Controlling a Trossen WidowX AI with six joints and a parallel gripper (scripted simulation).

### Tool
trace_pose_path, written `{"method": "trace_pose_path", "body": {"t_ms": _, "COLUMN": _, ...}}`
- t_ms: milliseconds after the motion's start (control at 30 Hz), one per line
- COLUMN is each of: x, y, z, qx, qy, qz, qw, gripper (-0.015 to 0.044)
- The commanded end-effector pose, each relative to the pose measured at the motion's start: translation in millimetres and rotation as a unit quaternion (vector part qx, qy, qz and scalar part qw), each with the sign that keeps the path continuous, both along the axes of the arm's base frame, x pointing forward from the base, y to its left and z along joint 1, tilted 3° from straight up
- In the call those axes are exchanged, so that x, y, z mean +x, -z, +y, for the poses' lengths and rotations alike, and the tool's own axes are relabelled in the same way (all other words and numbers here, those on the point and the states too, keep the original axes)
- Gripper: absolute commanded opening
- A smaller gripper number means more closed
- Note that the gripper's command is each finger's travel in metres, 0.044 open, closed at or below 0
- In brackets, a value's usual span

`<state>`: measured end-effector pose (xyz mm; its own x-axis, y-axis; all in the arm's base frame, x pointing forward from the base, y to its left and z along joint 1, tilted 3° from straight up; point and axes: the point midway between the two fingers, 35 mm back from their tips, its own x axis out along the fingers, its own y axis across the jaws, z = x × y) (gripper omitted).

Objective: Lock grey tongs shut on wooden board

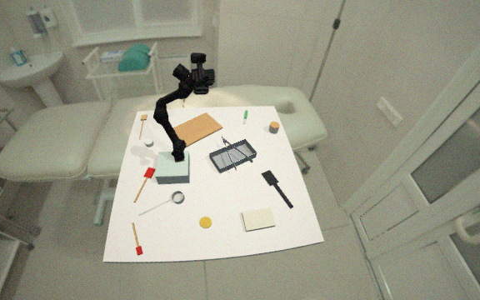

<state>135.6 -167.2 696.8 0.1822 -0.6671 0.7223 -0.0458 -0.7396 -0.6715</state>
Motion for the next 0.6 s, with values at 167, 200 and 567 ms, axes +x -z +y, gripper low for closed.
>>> {"method": "trace_pose_path", "body": {"t_ms": 167, "x": 91, "y": 50, "z": -21, "qx": 0.061, "qy": -0.087, "qz": 0.098, "qw": 0.990, "gripper": 0.0440}}
{"method": "trace_pose_path", "body": {"t_ms": 200, "x": 105, "y": 59, "z": -23, "qx": 0.071, "qy": -0.099, "qz": 0.115, "qw": 0.986, "gripper": 0.0440}}
{"method": "trace_pose_path", "body": {"t_ms": 567, "x": 230, "y": 184, "z": -14, "qx": 0.187, "qy": -0.216, "qz": 0.297, "qw": 0.911, "gripper": 0.0440}}
